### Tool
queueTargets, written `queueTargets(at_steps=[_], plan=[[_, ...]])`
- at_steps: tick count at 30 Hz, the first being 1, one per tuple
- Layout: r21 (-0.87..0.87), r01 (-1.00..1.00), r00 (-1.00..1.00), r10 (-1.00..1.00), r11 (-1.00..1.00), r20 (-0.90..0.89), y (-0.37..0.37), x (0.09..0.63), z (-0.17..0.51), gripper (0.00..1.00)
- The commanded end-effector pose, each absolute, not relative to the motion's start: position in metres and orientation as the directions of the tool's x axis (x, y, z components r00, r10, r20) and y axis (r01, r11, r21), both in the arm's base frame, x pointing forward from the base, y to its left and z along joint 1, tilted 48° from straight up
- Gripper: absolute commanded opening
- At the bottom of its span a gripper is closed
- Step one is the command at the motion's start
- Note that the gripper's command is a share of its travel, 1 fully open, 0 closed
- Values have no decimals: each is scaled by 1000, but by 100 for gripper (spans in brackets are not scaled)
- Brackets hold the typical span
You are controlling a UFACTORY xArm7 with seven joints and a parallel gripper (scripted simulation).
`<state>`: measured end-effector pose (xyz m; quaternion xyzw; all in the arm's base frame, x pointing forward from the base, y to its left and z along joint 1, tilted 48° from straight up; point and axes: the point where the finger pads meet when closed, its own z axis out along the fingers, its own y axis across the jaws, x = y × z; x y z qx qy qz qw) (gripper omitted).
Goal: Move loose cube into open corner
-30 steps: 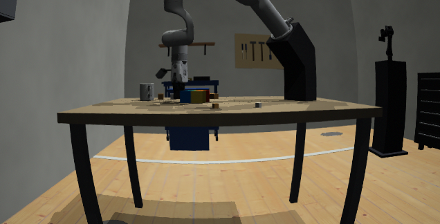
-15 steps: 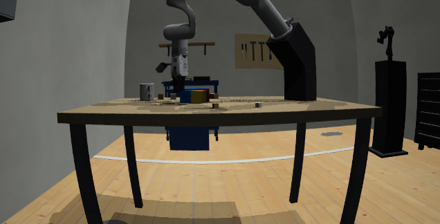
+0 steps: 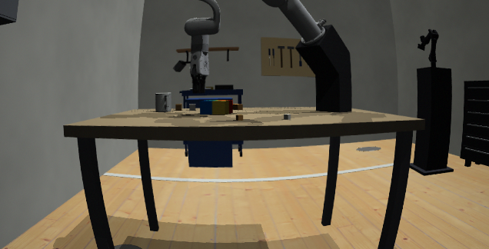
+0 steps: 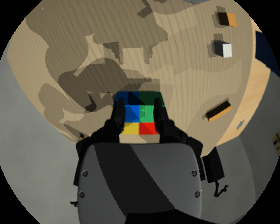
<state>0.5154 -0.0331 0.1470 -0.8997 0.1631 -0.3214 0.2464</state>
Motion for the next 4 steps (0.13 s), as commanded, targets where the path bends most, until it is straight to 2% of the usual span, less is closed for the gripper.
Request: queueTargets(at_steps=[1, 4], plan=[[-548, -136, 740, -452, -825, 498, -37, 509, 154, 49], [-548, -136, 740, -452, -825, 498, -37, 509, 154, 49]])
